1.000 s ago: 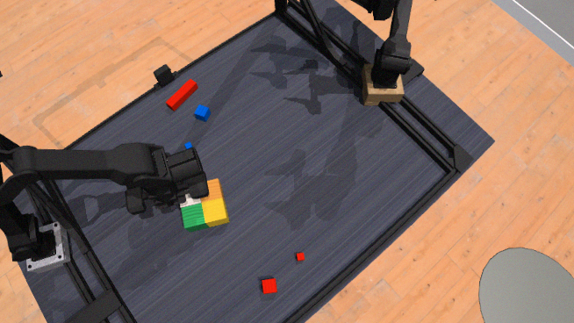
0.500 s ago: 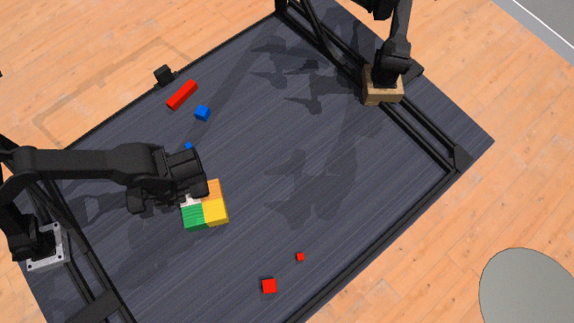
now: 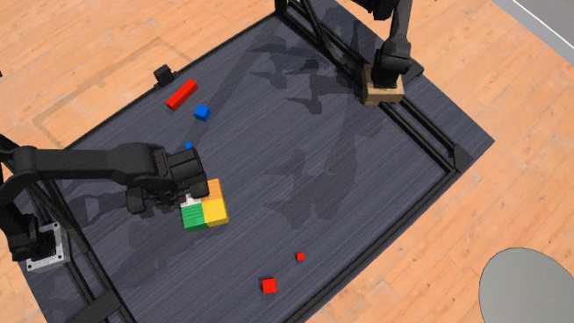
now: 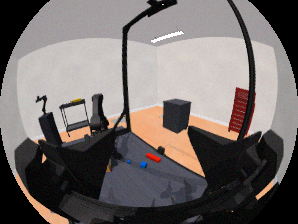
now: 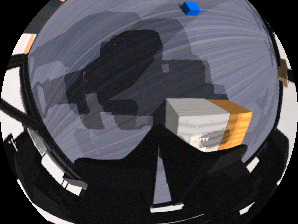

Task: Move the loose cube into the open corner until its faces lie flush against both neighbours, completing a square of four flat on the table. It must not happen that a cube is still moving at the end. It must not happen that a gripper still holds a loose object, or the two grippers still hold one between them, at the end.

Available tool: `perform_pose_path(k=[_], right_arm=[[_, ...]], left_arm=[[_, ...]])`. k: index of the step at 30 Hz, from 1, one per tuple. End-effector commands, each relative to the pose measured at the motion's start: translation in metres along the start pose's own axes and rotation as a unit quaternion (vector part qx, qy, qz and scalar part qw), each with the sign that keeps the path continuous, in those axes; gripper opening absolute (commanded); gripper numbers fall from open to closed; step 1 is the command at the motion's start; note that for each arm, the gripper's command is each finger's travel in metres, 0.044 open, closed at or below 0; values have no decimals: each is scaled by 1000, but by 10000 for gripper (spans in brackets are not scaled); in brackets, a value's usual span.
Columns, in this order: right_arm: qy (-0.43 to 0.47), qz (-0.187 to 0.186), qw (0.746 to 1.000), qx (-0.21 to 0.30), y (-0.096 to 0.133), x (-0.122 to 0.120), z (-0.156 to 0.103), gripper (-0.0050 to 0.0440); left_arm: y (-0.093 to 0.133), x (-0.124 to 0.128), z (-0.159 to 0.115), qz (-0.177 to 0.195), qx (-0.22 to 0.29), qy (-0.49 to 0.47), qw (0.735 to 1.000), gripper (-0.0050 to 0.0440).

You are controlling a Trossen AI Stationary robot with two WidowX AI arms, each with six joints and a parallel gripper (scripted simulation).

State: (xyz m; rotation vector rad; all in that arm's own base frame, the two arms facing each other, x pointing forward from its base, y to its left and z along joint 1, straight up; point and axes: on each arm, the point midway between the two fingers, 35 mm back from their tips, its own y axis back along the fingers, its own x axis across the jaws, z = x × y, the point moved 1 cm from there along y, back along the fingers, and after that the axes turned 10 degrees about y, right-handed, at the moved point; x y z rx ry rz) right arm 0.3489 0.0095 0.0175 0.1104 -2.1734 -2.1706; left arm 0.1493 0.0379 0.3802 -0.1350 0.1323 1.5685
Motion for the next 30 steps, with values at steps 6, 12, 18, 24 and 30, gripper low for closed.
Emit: perform_pose_path(k=[6,12,18,24,30], right_arm=[[1,1,1000,-1,-1,0,0,0],[1,1,1000,-1,-1,0,0,0],[1,1,1000,-1,-1,-1,0,0],[1,1,1000,-1,-1,1,0,0],[1,1,1000,-1,0,10,2,0]], left_arm=[[0,0,0,-1,0,3,1000,400],[0,0,0,-1,0,3,1000,400],[0,0,0,-1,0,3,1000,400],[0,0,0,-1,0,3,1000,400],[0,0,0,-1,0,3,1000,400]])
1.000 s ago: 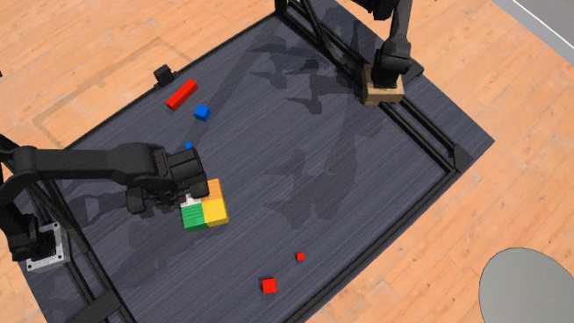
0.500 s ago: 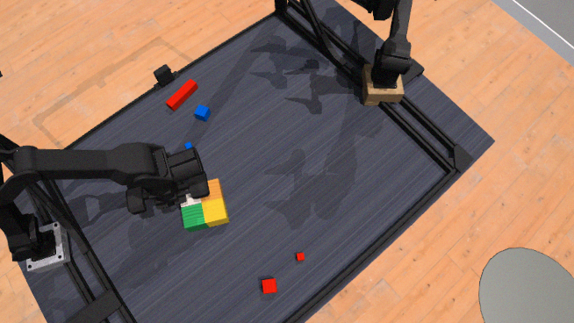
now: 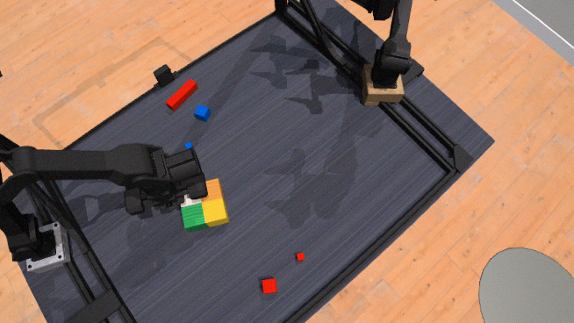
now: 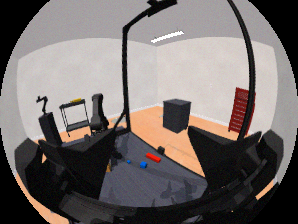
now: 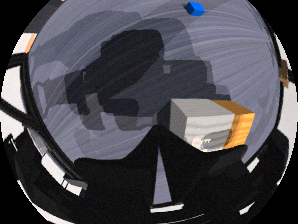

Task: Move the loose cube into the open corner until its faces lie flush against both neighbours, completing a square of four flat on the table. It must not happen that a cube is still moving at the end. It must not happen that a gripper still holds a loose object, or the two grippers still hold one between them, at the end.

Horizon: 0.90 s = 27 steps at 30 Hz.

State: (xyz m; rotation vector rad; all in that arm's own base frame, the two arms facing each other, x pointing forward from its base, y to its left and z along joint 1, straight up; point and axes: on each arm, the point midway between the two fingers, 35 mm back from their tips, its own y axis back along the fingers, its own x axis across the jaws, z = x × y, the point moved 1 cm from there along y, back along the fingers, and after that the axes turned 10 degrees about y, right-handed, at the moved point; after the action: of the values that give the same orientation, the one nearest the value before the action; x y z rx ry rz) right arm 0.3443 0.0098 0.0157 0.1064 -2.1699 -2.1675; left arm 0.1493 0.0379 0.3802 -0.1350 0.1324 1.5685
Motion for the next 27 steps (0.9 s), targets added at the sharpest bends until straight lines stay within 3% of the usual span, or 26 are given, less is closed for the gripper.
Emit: perform_pose_path(k=[1,10,16,19,22,27], right_arm=[[0,-2,1000,0,2,9,2,0],[-1,-2,1000,0,2,41,7,0],[-1,-2,1000,0,2,43,8,0],[0,-1,1000,0,17,41,7,0],[0,0,1000,0,48,41,7,0],[0,0,1000,0,51,41,7,0]], left_arm=[[0,0,0,-1,0,3,1000,400],[0,0,0,-1,0,3,1000,400],[0,0,0,-1,0,3,1000,400],[0,0,0,-1,0,3,1000,400],[0,0,0,-1,0,3,1000,400],[0,0,0,-1,0,3,1000,400]])
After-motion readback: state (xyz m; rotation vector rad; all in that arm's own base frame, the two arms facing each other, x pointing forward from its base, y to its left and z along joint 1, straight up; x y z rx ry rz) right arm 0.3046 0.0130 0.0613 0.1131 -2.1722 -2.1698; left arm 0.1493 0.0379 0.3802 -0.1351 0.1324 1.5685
